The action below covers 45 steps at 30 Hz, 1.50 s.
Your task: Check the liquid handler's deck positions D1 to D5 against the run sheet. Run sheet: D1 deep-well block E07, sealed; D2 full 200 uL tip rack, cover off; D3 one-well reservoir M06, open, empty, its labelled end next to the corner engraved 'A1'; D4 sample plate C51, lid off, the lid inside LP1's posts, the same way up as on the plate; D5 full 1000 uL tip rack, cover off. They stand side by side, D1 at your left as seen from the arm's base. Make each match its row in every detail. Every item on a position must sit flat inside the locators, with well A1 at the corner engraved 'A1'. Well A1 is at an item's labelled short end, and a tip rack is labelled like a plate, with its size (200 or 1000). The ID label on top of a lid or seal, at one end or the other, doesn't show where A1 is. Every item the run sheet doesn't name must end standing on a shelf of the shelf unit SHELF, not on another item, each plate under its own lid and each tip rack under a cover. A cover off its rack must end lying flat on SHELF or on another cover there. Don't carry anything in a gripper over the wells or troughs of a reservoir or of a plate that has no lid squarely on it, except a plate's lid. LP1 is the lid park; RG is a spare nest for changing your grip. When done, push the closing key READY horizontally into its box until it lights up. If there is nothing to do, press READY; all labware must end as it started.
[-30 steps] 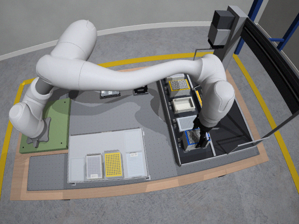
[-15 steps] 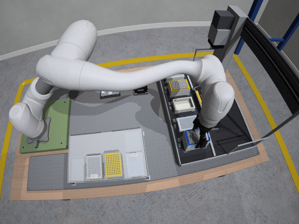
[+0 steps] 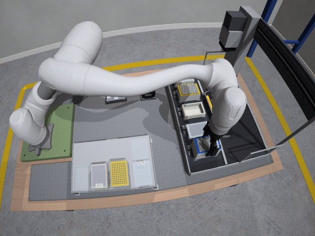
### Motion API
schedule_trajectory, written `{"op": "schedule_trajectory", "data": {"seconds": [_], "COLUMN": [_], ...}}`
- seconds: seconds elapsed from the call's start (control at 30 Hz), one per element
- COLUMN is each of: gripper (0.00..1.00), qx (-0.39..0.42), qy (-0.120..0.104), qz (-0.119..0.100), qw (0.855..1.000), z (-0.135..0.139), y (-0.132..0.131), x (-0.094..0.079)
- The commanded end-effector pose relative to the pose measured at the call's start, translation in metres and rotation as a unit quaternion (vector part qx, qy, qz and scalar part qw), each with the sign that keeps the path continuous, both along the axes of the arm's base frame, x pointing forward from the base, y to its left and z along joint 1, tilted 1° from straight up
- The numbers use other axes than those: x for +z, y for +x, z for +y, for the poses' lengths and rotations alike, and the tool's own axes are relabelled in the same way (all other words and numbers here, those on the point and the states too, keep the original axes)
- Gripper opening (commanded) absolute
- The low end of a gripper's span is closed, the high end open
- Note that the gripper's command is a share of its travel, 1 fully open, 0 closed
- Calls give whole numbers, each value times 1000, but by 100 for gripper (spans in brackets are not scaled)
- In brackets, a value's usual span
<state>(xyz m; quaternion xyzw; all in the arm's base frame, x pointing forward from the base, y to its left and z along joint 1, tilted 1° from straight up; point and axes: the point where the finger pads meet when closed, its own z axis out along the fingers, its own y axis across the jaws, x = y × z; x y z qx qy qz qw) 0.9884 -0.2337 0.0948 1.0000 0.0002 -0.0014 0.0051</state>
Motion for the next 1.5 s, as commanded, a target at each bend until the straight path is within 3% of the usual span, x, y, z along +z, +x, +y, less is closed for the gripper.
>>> {"op": "schedule_trajectory", "data": {"seconds": [0.0, 0.43, 0.47, 1.47], "gripper": [10, 10, 79, 79], "qx": [0, 0, 0, 0], "qy": [0, 0, 0, 0], "qz": [-1, -1, -1, -1], "qw": [1000, 1000, 1000, 1000], "z": [0, 0, 0, 0], "y": [0, 0, 0, 0], "x": [1, -1, -1, -1]}}
